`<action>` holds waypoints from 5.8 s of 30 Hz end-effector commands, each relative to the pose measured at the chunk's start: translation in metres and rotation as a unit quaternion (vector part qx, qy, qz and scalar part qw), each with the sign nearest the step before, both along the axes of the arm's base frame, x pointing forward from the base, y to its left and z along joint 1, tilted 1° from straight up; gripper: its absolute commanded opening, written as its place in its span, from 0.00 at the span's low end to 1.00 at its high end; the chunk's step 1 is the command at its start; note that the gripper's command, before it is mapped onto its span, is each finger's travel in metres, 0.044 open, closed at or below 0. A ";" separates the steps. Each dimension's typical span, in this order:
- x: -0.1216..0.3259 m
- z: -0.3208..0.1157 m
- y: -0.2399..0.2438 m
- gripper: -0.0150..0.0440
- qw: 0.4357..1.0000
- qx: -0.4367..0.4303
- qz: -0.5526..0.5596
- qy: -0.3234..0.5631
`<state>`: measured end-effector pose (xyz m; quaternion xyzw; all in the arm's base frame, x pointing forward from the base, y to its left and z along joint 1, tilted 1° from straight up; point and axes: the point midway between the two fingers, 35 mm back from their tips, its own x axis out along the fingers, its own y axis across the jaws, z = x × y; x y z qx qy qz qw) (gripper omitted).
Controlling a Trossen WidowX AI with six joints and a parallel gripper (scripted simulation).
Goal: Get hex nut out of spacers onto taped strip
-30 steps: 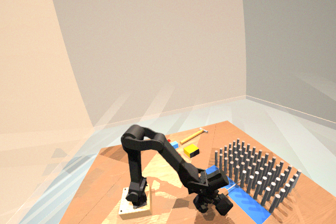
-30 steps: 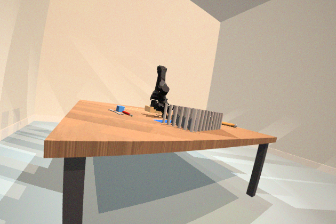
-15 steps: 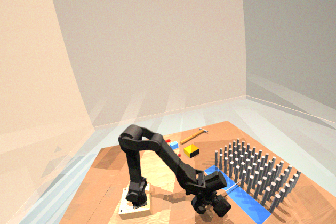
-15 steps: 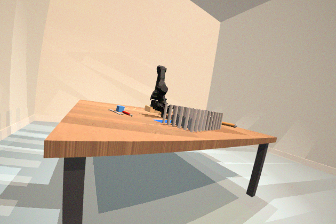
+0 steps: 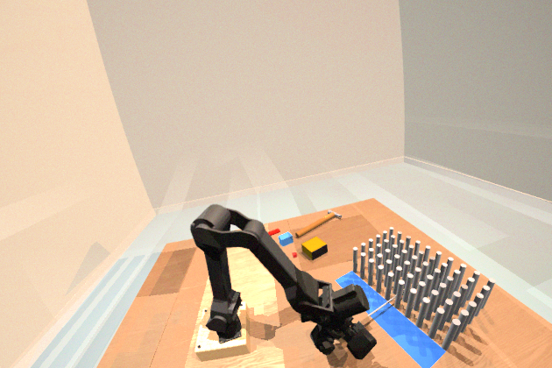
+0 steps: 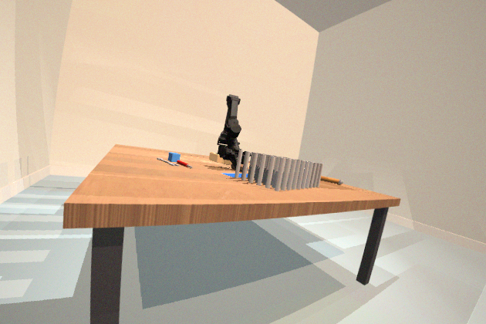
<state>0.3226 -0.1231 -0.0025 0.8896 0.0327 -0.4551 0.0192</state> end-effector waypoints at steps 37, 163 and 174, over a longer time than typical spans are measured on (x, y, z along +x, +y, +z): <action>-0.031 -0.001 -0.002 0.25 1.000 -0.001 0.003 -0.001; -0.107 0.132 -0.014 0.25 1.000 -0.003 0.002 0.002; -0.118 0.139 -0.039 0.25 0.998 0.000 -0.067 0.013</action>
